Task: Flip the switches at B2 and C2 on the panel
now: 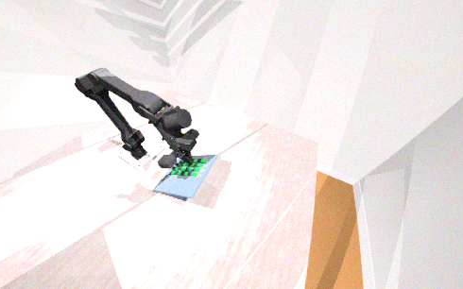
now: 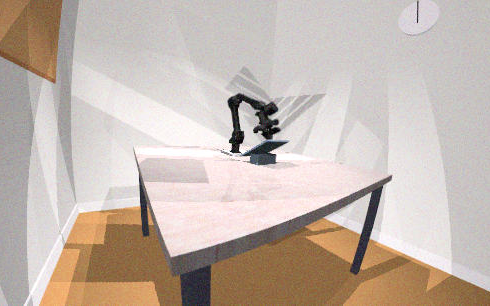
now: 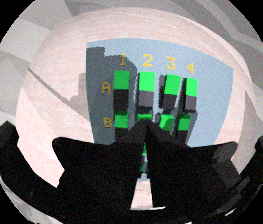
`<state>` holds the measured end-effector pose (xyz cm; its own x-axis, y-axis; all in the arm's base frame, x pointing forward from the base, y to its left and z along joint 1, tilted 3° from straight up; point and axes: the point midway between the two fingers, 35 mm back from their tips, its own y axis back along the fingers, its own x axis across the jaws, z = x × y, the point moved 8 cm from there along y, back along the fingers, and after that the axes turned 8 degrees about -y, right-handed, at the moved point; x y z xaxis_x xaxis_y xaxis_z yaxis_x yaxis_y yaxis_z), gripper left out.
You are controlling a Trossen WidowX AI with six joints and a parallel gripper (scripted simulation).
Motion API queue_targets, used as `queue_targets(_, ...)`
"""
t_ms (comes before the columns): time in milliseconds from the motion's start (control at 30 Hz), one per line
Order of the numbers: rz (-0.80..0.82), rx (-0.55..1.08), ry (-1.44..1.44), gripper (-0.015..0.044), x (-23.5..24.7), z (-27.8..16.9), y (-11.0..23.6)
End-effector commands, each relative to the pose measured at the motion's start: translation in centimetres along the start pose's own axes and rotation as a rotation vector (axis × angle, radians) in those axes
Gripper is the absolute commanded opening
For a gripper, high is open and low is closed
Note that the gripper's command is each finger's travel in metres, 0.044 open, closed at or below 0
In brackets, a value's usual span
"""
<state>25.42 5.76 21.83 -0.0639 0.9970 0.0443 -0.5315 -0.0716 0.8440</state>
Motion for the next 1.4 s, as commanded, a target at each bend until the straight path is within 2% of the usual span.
queue_targets(0, 0.002, 0.002, 0.006, 0.0000, 0.01, -0.07, -0.10)
queue_targets(1367, 0.003, 0.002, 0.006, 0.0000, 0.01, -0.06, -0.50)
